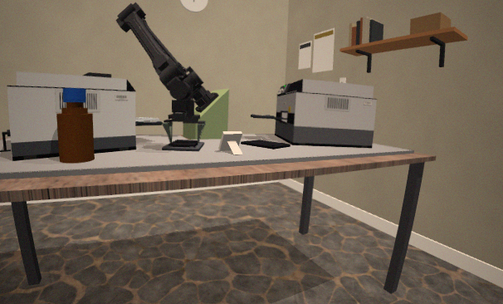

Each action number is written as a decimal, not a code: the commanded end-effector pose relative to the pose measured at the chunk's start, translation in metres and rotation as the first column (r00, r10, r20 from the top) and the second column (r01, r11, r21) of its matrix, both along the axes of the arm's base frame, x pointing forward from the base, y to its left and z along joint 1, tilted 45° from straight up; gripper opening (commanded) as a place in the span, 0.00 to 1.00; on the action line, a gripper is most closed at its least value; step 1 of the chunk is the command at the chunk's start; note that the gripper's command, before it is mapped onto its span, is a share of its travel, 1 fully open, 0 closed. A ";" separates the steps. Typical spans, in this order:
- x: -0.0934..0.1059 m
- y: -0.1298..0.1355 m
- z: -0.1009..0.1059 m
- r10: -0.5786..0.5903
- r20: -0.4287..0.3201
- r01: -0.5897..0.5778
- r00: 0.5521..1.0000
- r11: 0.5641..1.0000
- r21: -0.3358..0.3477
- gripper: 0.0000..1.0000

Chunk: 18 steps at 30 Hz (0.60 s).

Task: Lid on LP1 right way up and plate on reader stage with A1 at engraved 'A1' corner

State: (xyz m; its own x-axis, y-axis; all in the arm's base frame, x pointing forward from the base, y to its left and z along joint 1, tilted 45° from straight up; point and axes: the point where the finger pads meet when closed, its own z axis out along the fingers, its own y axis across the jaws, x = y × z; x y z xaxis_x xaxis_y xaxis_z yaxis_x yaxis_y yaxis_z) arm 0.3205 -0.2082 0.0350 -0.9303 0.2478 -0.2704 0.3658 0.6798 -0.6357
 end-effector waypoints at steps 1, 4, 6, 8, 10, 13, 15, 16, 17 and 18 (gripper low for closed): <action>0.003 0.008 0.004 0.010 0.018 -0.010 1.000 1.000 0.000 1.00; 0.003 0.009 0.008 0.009 0.021 -0.009 1.000 1.000 -0.006 1.00; 0.007 0.009 0.012 0.009 0.030 -0.009 1.000 1.000 -0.008 1.00; 0.011 0.010 0.015 0.010 0.037 -0.009 0.999 1.000 -0.010 1.00; 0.011 0.011 0.015 0.009 0.034 -0.009 0.999 1.000 -0.008 1.00; 0.011 0.012 0.015 0.008 0.028 -0.008 1.000 1.000 -0.007 1.00; 0.011 0.012 0.015 0.008 0.028 -0.008 1.000 1.000 -0.007 1.00; 0.012 0.010 0.018 0.007 0.037 -0.007 0.999 1.000 -0.011 1.00; 0.012 0.010 0.020 0.006 0.036 -0.006 0.999 1.000 -0.011 1.00; 0.012 0.010 0.021 0.006 0.037 -0.006 0.999 1.000 -0.011 1.00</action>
